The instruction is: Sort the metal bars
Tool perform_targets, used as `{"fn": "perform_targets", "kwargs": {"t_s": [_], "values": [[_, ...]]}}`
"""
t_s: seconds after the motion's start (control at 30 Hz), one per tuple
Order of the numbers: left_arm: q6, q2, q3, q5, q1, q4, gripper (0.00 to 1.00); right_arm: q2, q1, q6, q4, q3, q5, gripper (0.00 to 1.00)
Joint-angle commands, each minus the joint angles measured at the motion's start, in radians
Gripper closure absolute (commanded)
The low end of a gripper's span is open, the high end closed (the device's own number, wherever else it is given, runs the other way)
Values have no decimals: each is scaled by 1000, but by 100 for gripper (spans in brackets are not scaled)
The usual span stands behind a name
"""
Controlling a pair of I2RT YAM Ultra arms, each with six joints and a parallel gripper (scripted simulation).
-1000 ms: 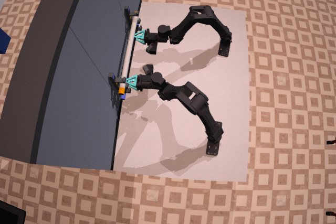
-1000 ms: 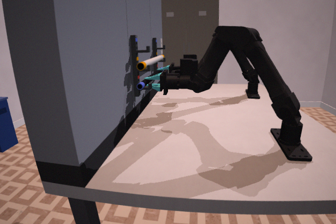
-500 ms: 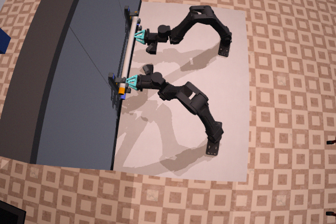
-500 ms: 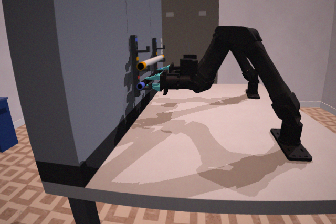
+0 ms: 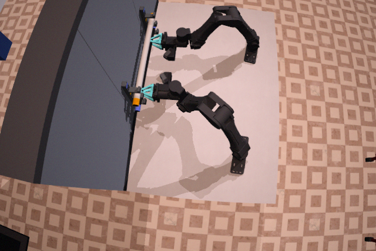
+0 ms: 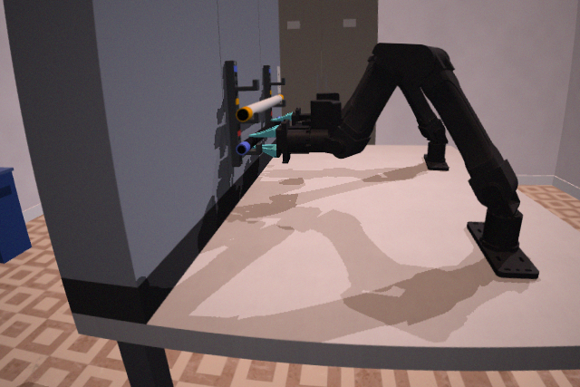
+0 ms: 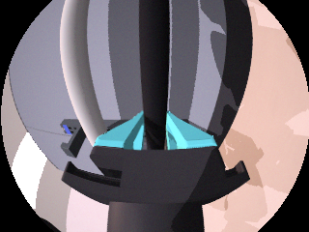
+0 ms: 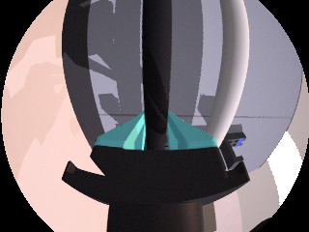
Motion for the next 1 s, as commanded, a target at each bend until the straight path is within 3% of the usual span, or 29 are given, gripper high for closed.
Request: {"fn": "perform_targets", "kwargs": {"t_s": [0.0, 0.97], "values": [[1, -42, 12, -1, 4, -44, 100, -41, -5, 1, -57, 21, -5, 100], [-1, -113, 36, -1, 3, -143, 100, -111, -5, 9, -149, 44, -3, 100]]}}
